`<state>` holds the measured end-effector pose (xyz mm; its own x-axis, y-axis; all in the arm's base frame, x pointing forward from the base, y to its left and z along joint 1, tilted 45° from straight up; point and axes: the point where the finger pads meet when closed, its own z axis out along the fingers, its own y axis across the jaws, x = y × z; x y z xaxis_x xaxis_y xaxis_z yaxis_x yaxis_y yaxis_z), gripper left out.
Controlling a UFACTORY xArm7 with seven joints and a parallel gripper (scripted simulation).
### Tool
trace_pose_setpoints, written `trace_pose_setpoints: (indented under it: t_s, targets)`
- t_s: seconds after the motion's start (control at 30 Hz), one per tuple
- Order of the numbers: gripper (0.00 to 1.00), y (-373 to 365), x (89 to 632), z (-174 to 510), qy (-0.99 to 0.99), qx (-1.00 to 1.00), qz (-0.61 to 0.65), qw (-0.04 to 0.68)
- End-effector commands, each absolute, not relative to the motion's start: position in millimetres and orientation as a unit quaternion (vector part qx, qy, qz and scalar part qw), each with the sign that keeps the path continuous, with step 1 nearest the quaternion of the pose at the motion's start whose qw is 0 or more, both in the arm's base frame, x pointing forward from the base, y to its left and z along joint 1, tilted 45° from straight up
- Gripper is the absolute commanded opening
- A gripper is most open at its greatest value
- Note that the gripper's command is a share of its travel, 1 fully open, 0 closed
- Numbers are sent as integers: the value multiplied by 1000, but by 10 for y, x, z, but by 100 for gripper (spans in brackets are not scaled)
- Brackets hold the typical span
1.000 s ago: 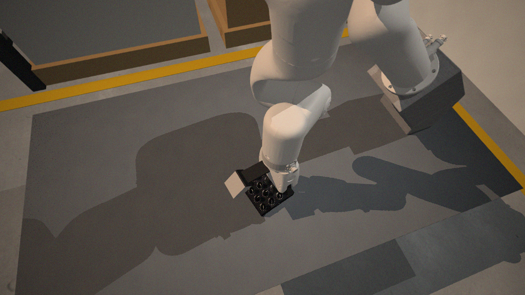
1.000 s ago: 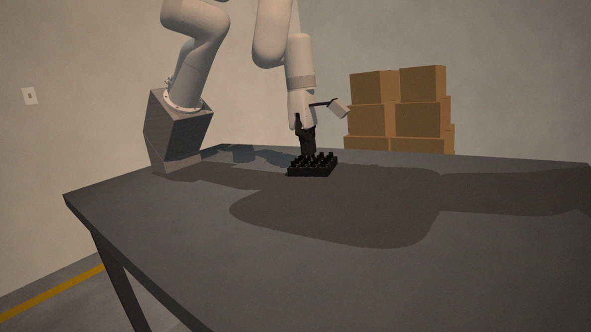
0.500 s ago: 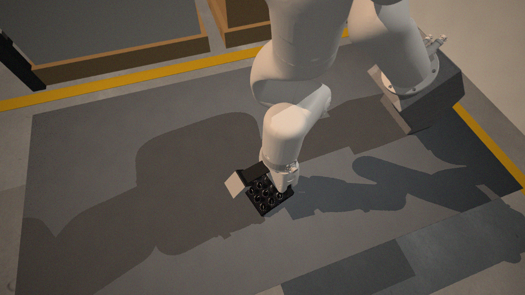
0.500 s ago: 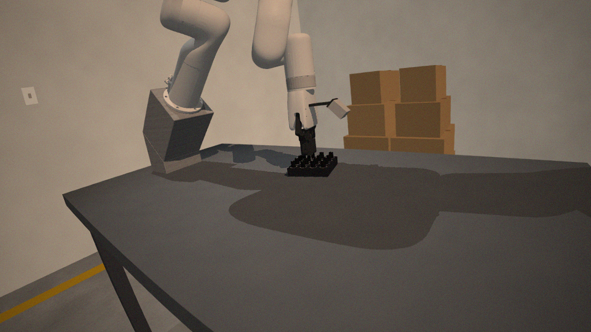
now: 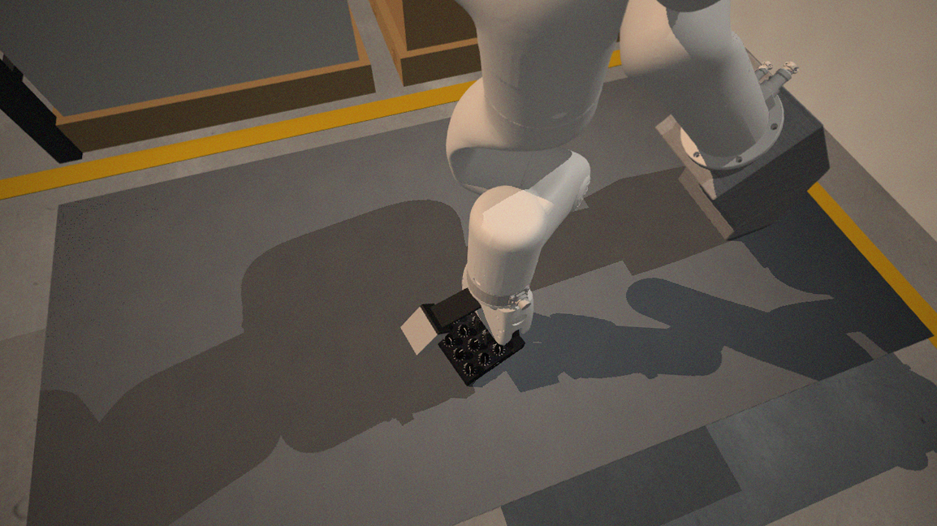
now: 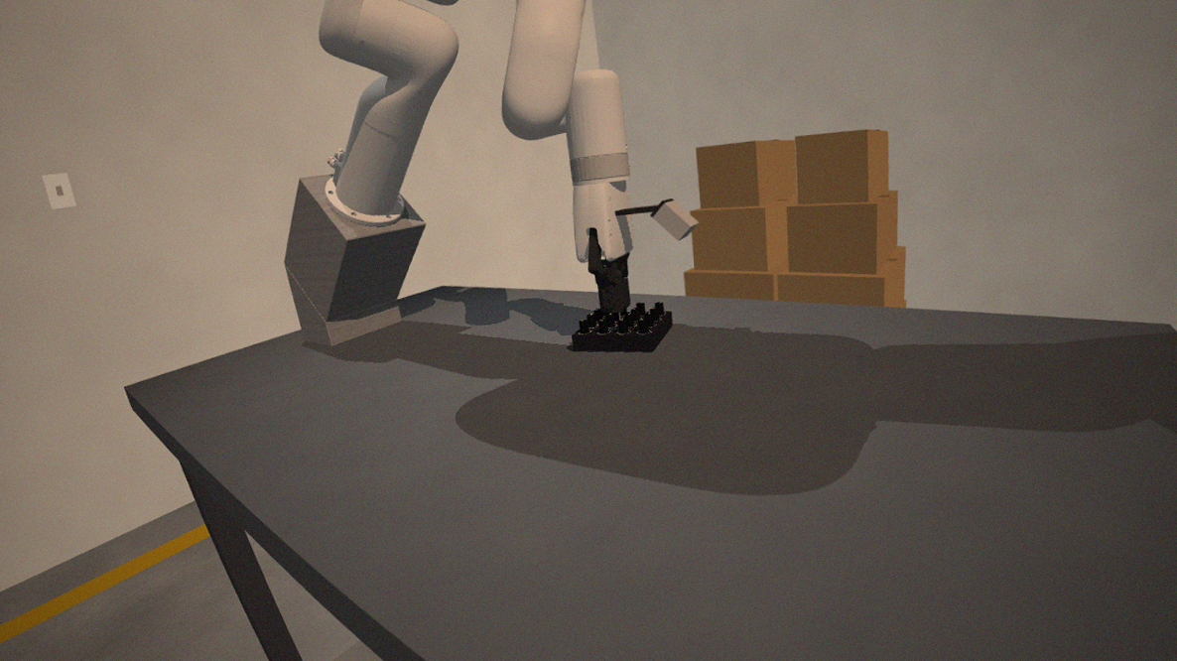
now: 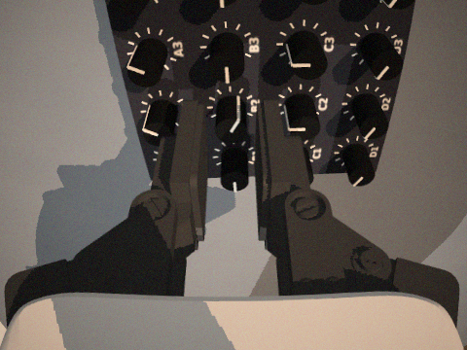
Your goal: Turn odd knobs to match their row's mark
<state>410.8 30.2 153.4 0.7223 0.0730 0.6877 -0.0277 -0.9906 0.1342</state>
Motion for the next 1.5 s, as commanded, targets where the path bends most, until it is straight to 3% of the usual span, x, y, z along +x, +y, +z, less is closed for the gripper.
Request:
trace_pose_setpoints:
  t_s: [0.0, 1.47]
  targets:
    - [19, 298, 4137, 1511, 12, 925, 374, 68]
    - [19, 293, 4165, 1482, 12, 925, 374, 68]
